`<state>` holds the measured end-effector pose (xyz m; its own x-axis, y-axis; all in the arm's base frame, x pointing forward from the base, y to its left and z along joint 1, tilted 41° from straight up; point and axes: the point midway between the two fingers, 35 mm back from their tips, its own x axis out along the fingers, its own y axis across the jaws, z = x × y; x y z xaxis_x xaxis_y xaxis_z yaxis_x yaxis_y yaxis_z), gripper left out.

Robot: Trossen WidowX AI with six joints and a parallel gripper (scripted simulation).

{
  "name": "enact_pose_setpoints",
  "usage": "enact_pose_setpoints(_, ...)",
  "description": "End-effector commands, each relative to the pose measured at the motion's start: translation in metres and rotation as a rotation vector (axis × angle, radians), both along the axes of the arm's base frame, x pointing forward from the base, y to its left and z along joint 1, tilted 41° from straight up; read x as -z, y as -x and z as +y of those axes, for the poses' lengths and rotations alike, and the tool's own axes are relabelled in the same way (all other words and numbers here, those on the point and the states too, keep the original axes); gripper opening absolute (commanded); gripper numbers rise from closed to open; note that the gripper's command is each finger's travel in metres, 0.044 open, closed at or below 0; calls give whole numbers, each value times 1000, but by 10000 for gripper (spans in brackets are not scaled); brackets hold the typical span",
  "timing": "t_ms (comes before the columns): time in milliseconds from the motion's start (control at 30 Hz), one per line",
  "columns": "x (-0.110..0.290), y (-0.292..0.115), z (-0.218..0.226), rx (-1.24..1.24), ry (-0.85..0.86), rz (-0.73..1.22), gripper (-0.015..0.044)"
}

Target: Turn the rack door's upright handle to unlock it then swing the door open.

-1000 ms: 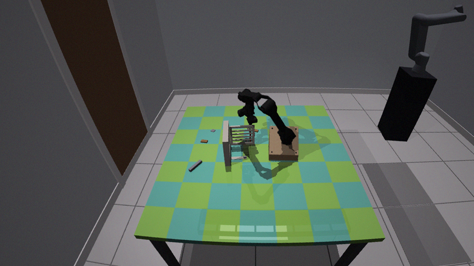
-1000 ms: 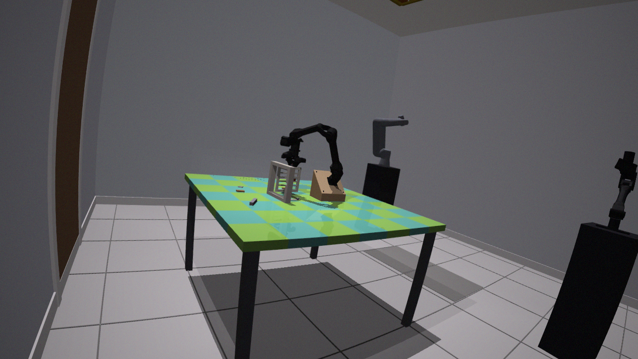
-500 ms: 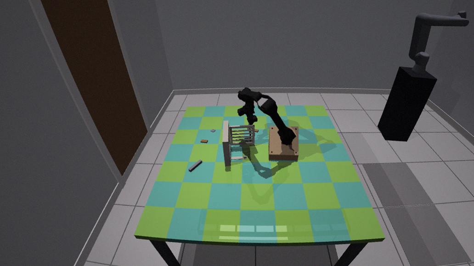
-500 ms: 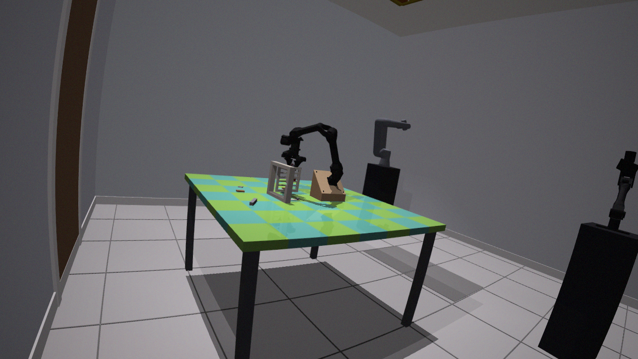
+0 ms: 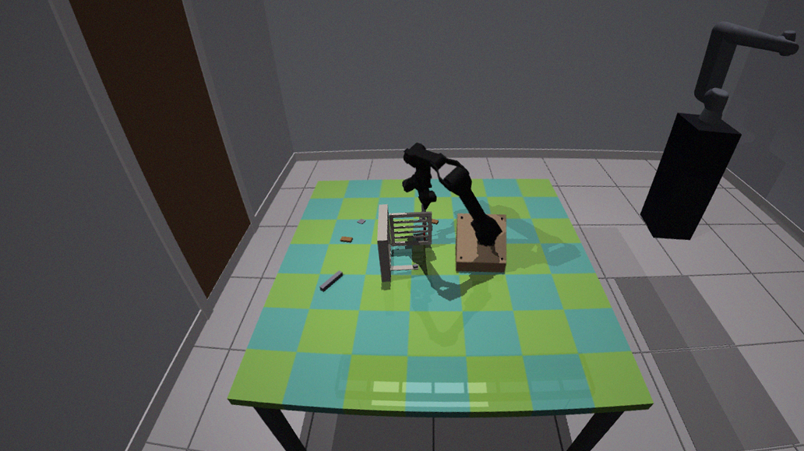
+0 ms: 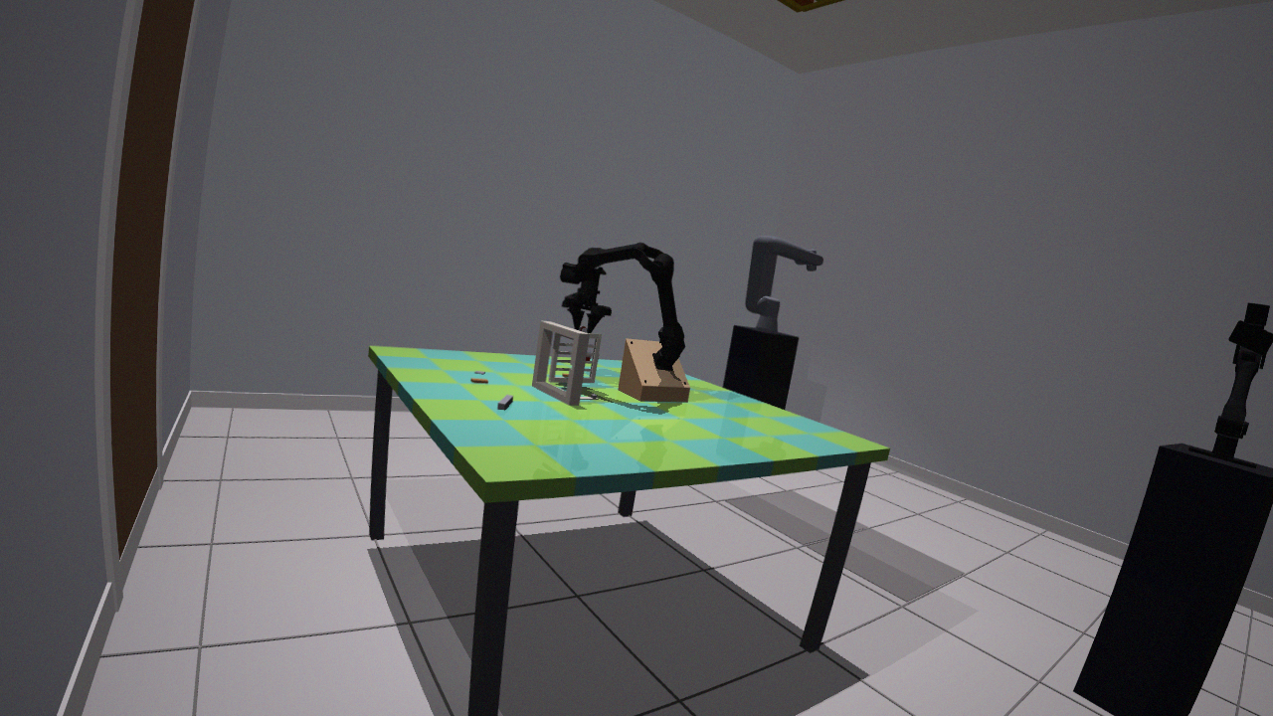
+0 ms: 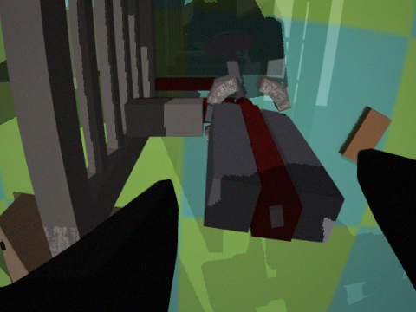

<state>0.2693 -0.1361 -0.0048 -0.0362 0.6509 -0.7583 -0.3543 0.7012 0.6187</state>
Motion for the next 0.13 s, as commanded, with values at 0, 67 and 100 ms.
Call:
enact_pose_setpoints(0, -5, -1, -6, -3, 6, -5, 282)
enact_pose_setpoints(67, -7, -1, -8, -3, 6, -5, 282)
enact_pose_setpoints(100, -8, -1, -9, -4, 6, -5, 282)
